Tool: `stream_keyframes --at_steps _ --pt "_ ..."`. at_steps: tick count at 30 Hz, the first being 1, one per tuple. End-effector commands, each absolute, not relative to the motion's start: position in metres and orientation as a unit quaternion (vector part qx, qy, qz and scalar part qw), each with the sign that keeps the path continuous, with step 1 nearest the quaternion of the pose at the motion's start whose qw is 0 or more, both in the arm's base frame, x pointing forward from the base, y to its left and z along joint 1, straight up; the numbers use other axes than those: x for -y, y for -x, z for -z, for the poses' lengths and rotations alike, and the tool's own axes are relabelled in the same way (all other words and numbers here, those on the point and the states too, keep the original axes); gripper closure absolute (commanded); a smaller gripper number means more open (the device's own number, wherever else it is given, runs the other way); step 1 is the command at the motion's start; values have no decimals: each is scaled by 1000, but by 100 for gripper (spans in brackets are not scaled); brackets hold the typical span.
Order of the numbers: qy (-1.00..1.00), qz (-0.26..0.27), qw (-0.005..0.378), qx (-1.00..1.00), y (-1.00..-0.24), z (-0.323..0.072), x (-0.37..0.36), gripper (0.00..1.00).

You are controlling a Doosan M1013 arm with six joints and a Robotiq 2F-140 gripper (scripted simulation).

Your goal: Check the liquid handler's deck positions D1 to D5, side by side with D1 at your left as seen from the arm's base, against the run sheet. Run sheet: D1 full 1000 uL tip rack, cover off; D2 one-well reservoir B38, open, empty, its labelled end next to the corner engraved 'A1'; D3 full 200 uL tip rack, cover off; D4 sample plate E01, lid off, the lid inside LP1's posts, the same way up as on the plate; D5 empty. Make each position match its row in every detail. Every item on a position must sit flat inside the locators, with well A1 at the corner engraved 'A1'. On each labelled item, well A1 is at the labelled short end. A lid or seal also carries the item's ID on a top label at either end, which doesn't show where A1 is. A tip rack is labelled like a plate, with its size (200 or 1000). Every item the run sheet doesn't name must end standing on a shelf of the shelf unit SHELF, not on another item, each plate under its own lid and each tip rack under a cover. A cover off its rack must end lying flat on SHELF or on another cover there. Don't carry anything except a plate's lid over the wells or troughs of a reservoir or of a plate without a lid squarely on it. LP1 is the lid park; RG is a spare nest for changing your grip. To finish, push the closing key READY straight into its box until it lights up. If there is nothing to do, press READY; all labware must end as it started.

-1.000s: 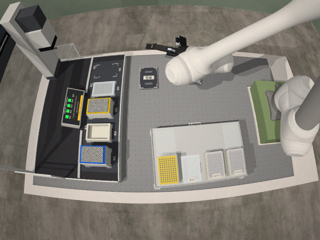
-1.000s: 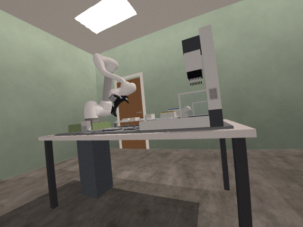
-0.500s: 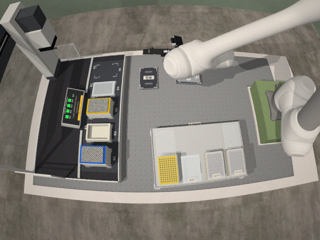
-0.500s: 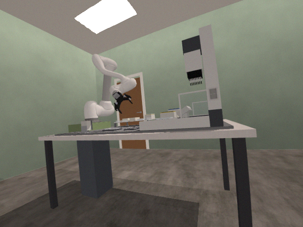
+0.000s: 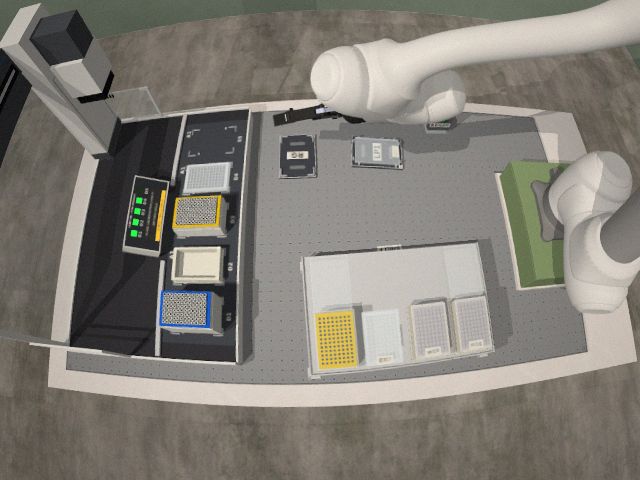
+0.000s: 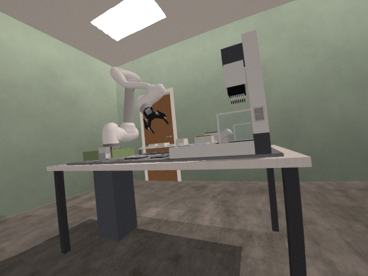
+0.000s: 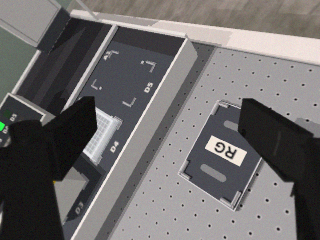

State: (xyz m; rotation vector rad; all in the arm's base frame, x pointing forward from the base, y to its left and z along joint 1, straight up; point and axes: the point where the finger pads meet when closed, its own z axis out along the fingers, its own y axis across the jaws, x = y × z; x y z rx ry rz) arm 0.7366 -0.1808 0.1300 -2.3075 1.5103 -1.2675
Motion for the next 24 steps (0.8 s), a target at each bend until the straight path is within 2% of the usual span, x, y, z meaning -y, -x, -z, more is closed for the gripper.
stream_keyframes --at_steps 1,24 --pt "782 391 39 -483 -743 -137 168 21" --pt "895 283 28 -344 -784 -177 79 21"
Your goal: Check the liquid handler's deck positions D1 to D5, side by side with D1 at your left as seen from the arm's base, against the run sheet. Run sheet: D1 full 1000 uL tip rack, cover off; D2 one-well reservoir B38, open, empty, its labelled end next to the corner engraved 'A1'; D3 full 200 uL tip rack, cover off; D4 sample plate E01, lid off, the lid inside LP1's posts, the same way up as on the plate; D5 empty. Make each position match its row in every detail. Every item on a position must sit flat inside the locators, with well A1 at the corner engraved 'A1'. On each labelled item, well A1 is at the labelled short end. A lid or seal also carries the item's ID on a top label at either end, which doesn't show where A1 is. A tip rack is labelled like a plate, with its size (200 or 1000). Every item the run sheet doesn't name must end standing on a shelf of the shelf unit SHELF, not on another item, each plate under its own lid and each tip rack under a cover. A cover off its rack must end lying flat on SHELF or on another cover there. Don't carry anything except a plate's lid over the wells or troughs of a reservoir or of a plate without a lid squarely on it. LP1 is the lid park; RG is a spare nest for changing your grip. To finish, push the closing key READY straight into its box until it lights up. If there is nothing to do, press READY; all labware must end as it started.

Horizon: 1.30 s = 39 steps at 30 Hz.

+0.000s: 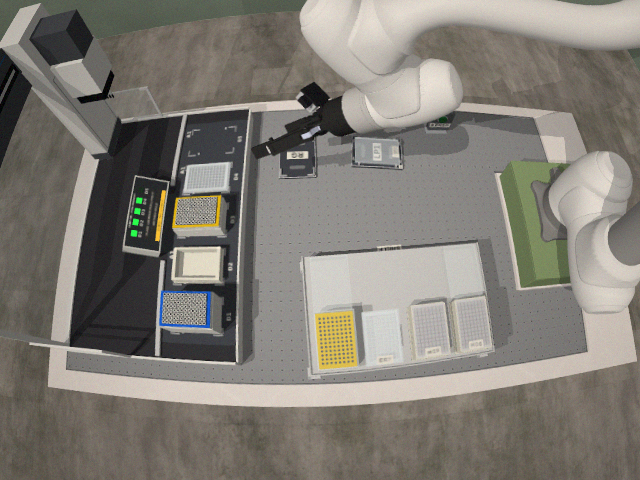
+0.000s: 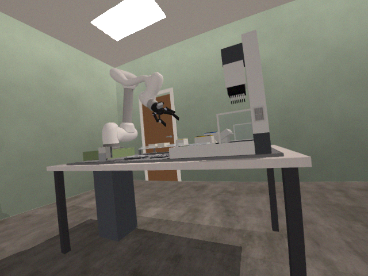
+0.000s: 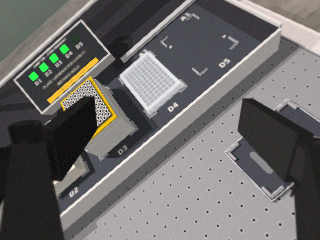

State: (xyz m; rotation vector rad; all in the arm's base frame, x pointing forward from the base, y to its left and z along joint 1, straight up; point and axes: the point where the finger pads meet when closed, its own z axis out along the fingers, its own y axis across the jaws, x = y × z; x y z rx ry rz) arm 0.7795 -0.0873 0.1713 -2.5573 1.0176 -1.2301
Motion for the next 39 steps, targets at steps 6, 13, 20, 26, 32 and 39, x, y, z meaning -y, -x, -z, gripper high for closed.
stream_keyframes --at_steps 6,13,20,26,32,39 --pt "905 284 31 -316 -792 -184 63 21" --pt "918 289 30 -271 -805 -198 33 21" --pt "928 284 21 -238 -815 -207 12 21" --pt "941 268 8 -208 -827 -218 -13 21" --pt "960 220 -5 -170 -828 -219 -15 21" --pt "985 128 -1 -114 -828 -219 -15 21"
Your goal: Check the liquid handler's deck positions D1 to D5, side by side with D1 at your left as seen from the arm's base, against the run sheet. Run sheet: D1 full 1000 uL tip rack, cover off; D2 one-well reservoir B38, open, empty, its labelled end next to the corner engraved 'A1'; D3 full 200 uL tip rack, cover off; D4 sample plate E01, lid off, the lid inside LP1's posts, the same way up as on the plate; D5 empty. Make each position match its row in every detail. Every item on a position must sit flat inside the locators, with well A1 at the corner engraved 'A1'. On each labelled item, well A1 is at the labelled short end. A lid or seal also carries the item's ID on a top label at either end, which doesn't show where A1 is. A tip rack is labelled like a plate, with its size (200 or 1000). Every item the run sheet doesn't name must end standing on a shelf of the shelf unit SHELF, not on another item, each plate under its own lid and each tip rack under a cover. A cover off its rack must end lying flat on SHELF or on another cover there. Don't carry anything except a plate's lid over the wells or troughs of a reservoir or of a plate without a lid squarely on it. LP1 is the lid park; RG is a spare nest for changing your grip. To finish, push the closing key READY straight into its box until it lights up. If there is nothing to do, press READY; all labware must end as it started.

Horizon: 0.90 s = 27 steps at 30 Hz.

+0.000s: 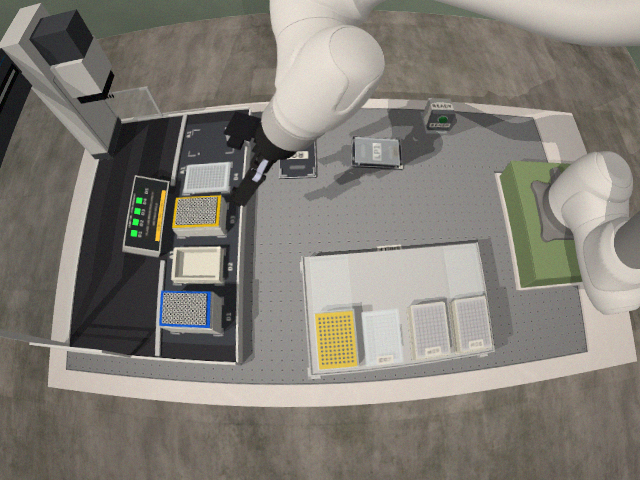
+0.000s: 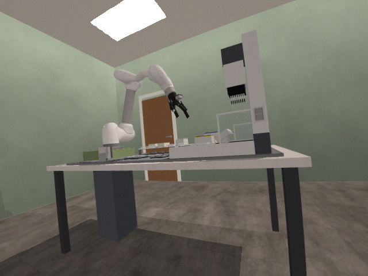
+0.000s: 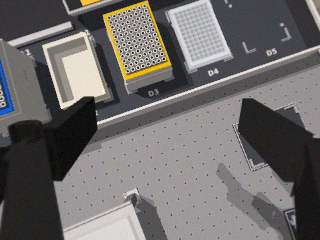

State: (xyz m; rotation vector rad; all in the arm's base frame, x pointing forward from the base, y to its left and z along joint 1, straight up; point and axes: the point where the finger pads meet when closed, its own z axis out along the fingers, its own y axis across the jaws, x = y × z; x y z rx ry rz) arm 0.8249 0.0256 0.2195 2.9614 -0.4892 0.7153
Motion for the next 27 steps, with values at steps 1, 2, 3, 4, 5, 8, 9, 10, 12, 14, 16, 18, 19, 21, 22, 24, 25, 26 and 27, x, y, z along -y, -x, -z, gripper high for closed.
stream_keyframes --at_steps 1,2,3,4,5,8,9,10,12,14,16,18,19,21,22,24,25,26,27 --pt "-988 -112 -1 102 -828 -219 -15 21" --pt "-992 -93 -4 89 -828 -219 -15 21" --pt "-995 -73 -7 74 -827 -219 -15 21" --pt "-996 -65 -6 66 -828 -219 -15 21" --pt "-997 -59 -6 58 -828 -219 -15 21" --pt "-999 -41 -4 34 -827 -219 -15 21" --pt "-999 -34 -3 26 -827 -219 -15 21" --pt "-999 -28 -3 19 -827 -219 -15 21" --pt "-1000 -16 -1 3 -827 -219 -15 21" --pt "-1000 -16 -1 3 -827 -219 -15 21" --pt "-1000 -4 0 -13 -827 -219 -15 21" --pt "-1000 0 0 -12 -833 -219 -7 21" --pt "-1000 0 0 -12 -836 -219 -3 21" --pt "-1000 0 0 -12 -842 -219 6 21" --pt "-1000 0 0 -12 -845 -219 10 21" --pt "-1000 0 0 -12 -851 -219 18 21" --pt "-1000 0 0 -12 -853 -219 22 21" --pt "-1000 0 0 -12 -856 -219 26 21" --pt "-1000 0 0 -12 -859 -219 30 21"
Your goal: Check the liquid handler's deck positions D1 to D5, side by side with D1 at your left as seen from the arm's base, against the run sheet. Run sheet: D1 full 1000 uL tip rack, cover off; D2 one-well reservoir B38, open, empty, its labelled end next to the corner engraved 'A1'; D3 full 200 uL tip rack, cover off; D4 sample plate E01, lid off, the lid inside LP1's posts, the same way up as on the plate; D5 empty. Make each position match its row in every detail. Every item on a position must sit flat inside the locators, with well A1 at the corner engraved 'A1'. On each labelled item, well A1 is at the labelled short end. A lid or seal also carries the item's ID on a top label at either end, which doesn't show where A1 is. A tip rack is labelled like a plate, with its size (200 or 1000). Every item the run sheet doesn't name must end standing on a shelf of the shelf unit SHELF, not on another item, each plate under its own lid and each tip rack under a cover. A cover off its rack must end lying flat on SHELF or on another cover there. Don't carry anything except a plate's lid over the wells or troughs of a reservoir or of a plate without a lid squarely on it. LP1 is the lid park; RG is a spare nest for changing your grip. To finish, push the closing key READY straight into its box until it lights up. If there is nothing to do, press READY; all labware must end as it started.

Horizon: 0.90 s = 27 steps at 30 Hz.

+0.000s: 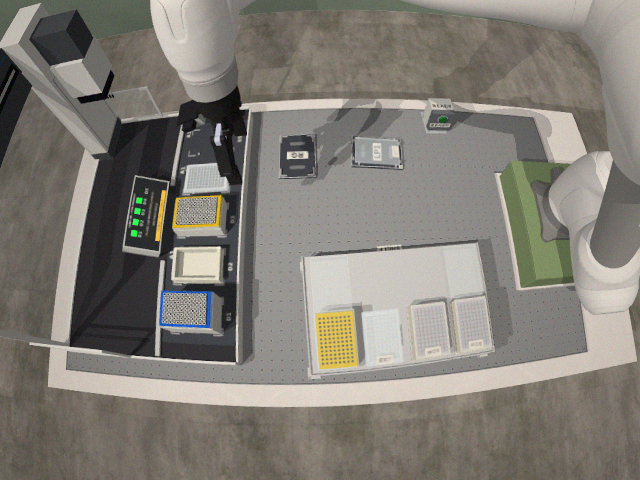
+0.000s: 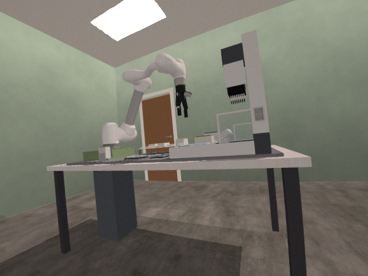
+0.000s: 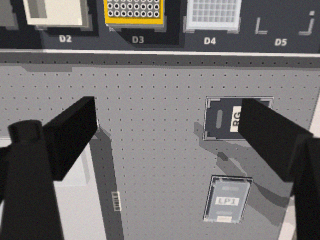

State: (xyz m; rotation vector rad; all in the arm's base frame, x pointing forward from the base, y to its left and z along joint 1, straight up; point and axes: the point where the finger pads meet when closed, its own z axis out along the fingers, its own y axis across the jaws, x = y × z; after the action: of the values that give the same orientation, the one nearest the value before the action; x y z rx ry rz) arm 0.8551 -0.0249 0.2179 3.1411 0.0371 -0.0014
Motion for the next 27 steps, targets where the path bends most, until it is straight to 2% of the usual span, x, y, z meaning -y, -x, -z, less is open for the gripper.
stream_keyframes --at_steps 1,27 --pt "-1000 0 0 -12 -862 -219 34 21" --pt "-1000 0 0 -12 -925 -219 124 21"
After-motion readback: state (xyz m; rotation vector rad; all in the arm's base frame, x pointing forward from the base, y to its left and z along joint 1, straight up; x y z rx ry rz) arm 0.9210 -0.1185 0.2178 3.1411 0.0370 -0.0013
